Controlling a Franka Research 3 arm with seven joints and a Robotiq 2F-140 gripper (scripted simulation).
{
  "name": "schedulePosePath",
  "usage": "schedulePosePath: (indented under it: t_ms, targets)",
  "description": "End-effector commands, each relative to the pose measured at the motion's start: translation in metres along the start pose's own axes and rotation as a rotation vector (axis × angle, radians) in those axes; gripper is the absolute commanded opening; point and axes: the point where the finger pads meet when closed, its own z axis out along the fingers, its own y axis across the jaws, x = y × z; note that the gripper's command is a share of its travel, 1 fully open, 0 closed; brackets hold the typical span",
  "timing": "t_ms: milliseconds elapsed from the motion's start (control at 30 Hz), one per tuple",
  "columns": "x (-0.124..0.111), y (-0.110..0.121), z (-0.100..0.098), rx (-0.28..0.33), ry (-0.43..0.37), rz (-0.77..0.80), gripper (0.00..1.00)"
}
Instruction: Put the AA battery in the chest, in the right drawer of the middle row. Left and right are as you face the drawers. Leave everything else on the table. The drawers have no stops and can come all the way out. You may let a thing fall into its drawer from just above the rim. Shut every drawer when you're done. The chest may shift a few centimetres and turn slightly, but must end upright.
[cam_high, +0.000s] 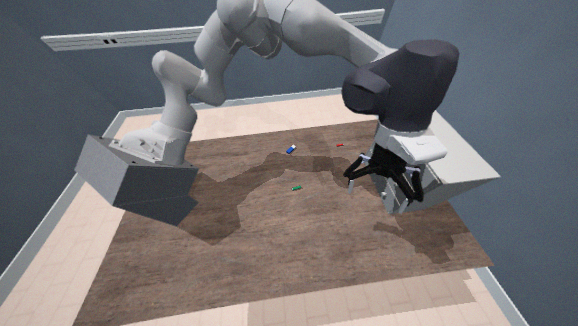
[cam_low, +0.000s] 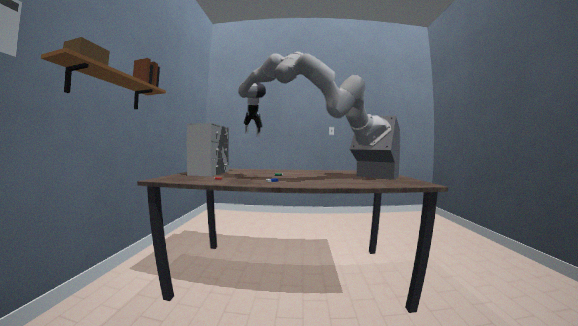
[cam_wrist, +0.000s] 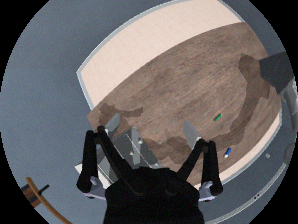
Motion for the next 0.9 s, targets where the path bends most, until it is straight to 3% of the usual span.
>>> schedulePosePath:
  t_ms: [0, 867]
  targets:
    - [-0.002, 0.010, -0.007, -0.041, -0.024, -0.124, 1.00]
    - [-0.005, 0.028, -0.064, -0.108, -0.111, -0.375, 1.00]
